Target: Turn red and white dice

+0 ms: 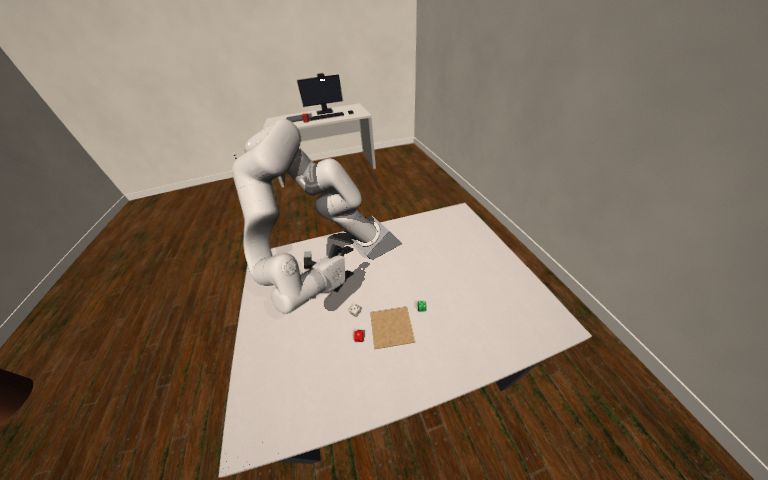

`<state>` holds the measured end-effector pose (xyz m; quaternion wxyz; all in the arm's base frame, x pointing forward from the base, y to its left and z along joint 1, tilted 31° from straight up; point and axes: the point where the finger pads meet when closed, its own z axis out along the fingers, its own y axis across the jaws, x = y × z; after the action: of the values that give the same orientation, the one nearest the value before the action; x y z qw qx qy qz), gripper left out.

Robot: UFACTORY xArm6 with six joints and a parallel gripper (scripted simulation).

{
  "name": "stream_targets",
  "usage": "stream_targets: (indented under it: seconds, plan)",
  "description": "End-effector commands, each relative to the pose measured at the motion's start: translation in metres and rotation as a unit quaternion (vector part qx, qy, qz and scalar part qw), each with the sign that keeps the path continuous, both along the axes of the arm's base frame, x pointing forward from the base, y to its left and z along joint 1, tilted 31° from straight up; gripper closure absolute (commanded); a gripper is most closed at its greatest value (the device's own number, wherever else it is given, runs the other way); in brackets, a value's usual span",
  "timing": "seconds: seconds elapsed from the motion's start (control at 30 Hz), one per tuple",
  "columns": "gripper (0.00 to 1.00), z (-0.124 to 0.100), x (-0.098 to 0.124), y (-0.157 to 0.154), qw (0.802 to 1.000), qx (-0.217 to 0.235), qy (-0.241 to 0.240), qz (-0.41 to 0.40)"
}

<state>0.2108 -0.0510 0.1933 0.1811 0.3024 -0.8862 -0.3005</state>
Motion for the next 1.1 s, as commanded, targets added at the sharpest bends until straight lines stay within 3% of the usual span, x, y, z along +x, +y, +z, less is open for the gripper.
stream_targets:
  seconds: [0.0,0.3,0.37,0.43,0.7,0.87,0.93,1.0,1.07]
  plan:
    - [0.00,-0.014,0.008,-0.024,0.996,-0.065,-0.029,0.051]
    - [0.00,-0.021,0.036,-0.059,0.974,-0.156,-0.084,0.144]
    - [0.00,-0.021,0.036,-0.059,0.974,-0.156,-0.084,0.144]
    - [0.00,-0.020,0.050,-0.070,0.959,-0.187,-0.107,0.182]
    - [0.00,-0.014,0.084,-0.086,0.921,-0.243,-0.156,0.260]
    - [0.00,-0.006,0.111,-0.091,0.885,-0.279,-0.194,0.319]
    - [0.00,-0.006,0.111,-0.091,0.885,-0.279,-0.194,0.319]
    - [0.00,0.001,0.131,-0.090,0.857,-0.298,-0.220,0.358]
    - [0.00,0.004,0.137,-0.090,0.847,-0.305,-0.229,0.372]
